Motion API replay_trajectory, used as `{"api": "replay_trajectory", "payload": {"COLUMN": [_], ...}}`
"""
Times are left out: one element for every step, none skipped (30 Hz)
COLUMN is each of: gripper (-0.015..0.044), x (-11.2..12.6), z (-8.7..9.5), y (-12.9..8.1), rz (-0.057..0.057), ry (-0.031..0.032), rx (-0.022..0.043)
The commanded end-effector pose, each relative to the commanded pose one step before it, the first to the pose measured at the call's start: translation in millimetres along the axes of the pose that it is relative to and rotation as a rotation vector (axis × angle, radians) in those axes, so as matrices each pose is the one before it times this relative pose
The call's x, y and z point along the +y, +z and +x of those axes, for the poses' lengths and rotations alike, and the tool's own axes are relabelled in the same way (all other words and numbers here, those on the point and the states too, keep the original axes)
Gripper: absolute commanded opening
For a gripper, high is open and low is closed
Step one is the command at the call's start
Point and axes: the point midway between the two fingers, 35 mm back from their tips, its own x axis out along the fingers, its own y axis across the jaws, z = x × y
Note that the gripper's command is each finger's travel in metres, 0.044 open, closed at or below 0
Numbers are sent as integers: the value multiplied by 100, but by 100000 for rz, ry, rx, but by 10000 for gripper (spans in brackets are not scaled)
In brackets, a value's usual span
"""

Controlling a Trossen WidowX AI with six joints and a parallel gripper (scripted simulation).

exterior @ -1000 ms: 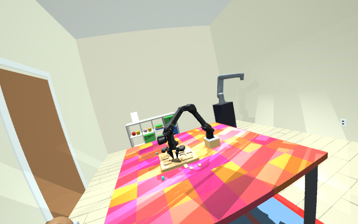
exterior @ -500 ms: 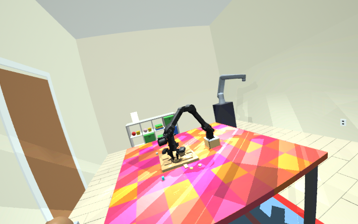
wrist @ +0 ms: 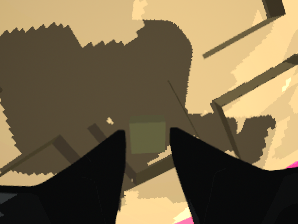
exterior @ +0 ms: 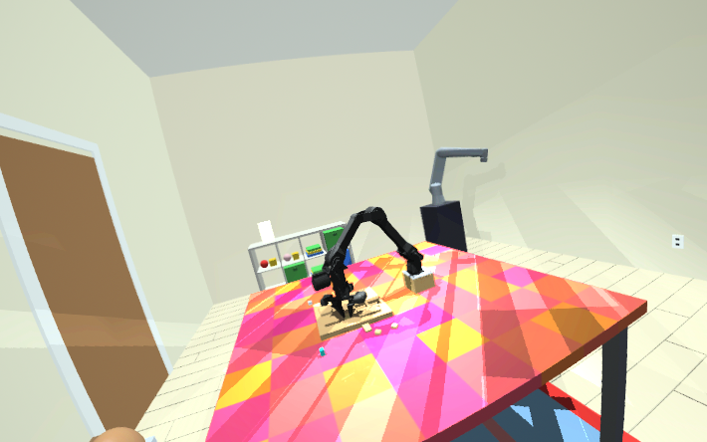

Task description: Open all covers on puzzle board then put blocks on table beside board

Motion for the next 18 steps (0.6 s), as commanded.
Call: {"api": "replay_trajectory", "payload": {"gripper": [110, 104, 97, 90, 84, 80, 80, 80, 80, 80, 80, 80, 80, 80, 80, 80, 80, 80], "x": [14, 0, 0, 0, 0, 0, 0, 0, 0, 1, 4, 6, 7, 7, 6, 6, 5, 5], "z": [-36, 0, 0, 0, 0, 0, 0, 0, 0, -21, -64, -106, -129, -130, -130, -130, -130, -130], "y": [-13, 0, 0, 0, 0, 0, 0, 0, 0, -1, -2, -3, -3, -3, -3, -2, -2, -2], "rz": [-4, 0, 0, 0, 0, 0, 0, 0, 0, 2, 6, 10, 12, 12, 12, 12, 12, 12], "ry": [57, 0, 0, 0, 0, 0, 0, 0, 0, -2, -5, -8, -10, -10, -10, -10, -10, -10], "rx": [48, 0, 0, 0, 0, 0, 0, 0, 0, 2, 5, 8, 10, 10, 9, 9, 9, 9]}}
